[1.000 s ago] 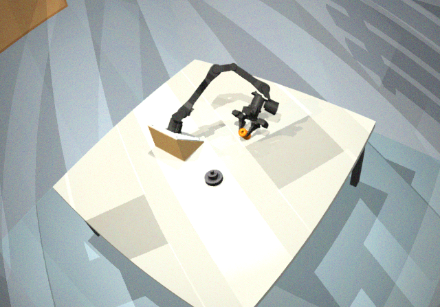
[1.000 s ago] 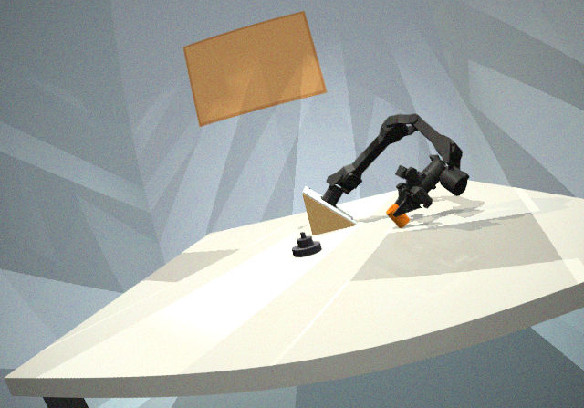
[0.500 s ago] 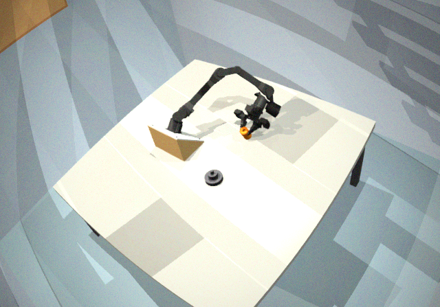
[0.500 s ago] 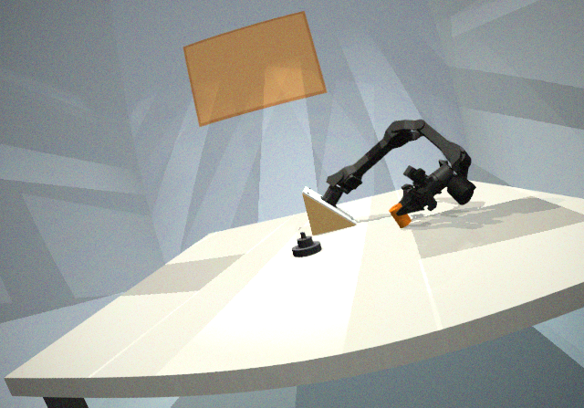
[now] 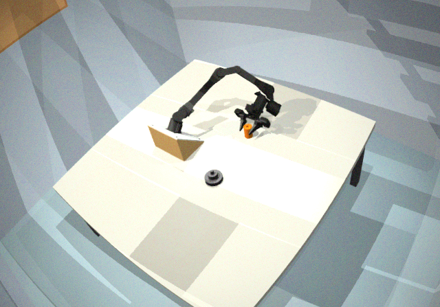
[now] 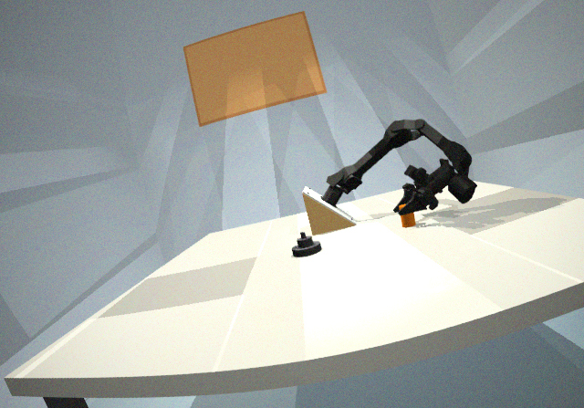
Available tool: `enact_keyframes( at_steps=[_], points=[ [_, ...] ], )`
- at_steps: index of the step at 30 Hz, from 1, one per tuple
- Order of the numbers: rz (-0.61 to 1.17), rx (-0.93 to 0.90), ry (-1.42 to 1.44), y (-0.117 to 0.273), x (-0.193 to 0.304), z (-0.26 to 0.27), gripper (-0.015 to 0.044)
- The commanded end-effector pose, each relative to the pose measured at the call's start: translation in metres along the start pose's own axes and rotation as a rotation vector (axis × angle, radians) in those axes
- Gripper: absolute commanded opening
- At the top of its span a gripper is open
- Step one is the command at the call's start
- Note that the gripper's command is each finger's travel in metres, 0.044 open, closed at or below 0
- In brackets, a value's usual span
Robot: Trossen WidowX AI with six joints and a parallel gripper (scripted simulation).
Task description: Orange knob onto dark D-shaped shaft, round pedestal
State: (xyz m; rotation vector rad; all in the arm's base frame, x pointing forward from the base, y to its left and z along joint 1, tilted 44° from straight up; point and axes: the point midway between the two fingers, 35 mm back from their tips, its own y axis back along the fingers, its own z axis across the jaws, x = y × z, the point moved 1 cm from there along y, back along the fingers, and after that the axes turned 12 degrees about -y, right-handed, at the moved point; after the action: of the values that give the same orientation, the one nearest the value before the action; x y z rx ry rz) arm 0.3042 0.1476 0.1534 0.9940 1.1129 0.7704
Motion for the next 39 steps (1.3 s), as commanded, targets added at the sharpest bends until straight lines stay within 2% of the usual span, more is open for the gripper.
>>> enact_keyframes(
  at_steps=[1, 20, 27, 34, 39],
  points=[
    [-0.001, 0.0, 0.0, 0.0, 0.0, 0.0, 0.026],
    [-0.001, 0.0, 0.0, 0.0, 0.0, 0.0, 0.026],
    [-0.001, 0.0, 0.0, 0.0, 0.0, 0.0, 0.044],
    [0.002, -0.002, 0.001, 0.001, -0.002, 0.001, 0.044],
    [0.047, -0.067, 0.007, 0.027, -0.065, 0.011, 0.044]
  ],
)
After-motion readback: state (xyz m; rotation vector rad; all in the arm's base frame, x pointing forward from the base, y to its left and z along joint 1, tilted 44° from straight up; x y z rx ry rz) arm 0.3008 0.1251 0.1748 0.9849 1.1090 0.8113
